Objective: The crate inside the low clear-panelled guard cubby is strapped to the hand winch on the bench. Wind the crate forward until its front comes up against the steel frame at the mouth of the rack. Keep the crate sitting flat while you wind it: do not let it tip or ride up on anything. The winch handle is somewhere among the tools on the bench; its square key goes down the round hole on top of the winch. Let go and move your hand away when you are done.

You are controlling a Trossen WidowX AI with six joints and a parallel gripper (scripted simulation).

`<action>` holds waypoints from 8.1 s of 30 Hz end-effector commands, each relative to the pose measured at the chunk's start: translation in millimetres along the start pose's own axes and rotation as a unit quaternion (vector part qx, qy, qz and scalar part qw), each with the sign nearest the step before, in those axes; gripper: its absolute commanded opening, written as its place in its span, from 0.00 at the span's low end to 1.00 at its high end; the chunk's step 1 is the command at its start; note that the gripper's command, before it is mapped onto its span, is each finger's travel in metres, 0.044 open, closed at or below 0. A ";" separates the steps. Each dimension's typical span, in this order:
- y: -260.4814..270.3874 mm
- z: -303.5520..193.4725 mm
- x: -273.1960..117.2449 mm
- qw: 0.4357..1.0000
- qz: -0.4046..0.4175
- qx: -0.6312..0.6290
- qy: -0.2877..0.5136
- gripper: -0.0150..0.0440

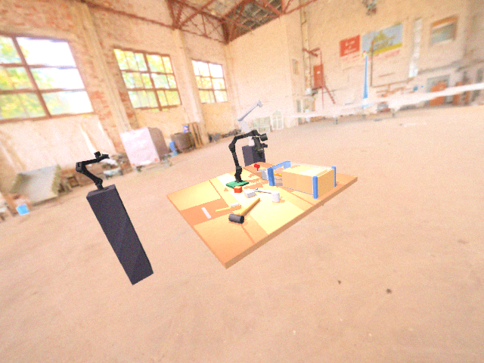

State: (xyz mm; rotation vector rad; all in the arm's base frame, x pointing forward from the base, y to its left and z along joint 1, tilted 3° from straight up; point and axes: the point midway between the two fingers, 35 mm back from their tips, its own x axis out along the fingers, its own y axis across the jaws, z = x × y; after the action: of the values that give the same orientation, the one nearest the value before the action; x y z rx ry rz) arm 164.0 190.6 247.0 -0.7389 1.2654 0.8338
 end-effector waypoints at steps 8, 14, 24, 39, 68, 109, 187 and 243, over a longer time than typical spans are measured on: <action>-0.1 0.0 0.1 1.000 0.000 0.000 0.000 0.25; 0.7 -5.3 1.3 0.998 -0.017 0.057 0.002 0.39; -0.5 -39.8 9.0 0.889 -0.122 0.437 -0.059 0.83; -3.5 -53.0 11.6 0.791 -0.143 0.582 -0.121 1.00; -1.9 -54.0 44.4 0.791 -0.143 0.582 -0.120 1.00; 0.2 -59.3 80.4 0.793 -0.141 0.581 -0.118 0.33; -64.9 -33.8 88.9 0.791 -0.144 0.582 -0.122 0.25; -96.2 31.1 95.7 0.791 -0.144 0.582 -0.125 0.25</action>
State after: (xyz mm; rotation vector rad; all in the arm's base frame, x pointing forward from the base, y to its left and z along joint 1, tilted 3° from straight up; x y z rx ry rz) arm 266.0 171.9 161.6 0.1895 1.1184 -0.1881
